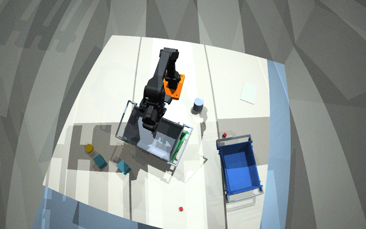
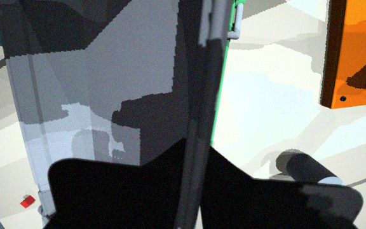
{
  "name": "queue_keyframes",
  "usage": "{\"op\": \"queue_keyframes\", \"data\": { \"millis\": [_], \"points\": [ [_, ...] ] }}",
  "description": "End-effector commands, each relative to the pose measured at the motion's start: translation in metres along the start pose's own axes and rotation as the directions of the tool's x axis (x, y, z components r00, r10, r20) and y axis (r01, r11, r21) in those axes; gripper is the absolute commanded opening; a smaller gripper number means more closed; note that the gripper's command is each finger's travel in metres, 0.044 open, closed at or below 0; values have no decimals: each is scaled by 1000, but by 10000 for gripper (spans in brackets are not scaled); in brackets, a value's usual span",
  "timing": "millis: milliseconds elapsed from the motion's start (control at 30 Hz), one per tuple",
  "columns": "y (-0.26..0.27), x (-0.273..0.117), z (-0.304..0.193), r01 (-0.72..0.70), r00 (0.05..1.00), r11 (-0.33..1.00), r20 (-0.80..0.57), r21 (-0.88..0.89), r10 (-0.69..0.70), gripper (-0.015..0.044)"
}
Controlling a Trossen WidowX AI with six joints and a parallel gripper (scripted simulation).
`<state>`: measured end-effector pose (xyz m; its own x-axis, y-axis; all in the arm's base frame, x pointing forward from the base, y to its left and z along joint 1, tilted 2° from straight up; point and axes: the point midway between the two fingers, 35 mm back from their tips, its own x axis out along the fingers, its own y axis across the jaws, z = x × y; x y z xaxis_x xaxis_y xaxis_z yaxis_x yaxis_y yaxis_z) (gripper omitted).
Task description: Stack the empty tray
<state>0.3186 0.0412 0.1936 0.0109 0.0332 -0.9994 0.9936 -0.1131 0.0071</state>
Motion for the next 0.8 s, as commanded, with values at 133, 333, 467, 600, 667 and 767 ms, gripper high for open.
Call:
{"op": "queue_keyframes", "data": {
  "millis": [133, 333, 467, 600, 667, 767],
  "points": [
    [2, 5, 0, -24, 1000, 1000, -4, 3, 24, 0],
    [2, 13, 0, -24, 1000, 1000, -4, 3, 24, 0],
    [2, 18, 0, -24, 1000, 1000, -4, 3, 24, 0],
    [2, 23, 0, -24, 1000, 1000, -4, 3, 24, 0],
    [1, 25, 0, -24, 1000, 1000, -4, 3, 24, 0],
    [1, 28, 0, -24, 1000, 1000, -4, 3, 24, 0]
  ]
}}
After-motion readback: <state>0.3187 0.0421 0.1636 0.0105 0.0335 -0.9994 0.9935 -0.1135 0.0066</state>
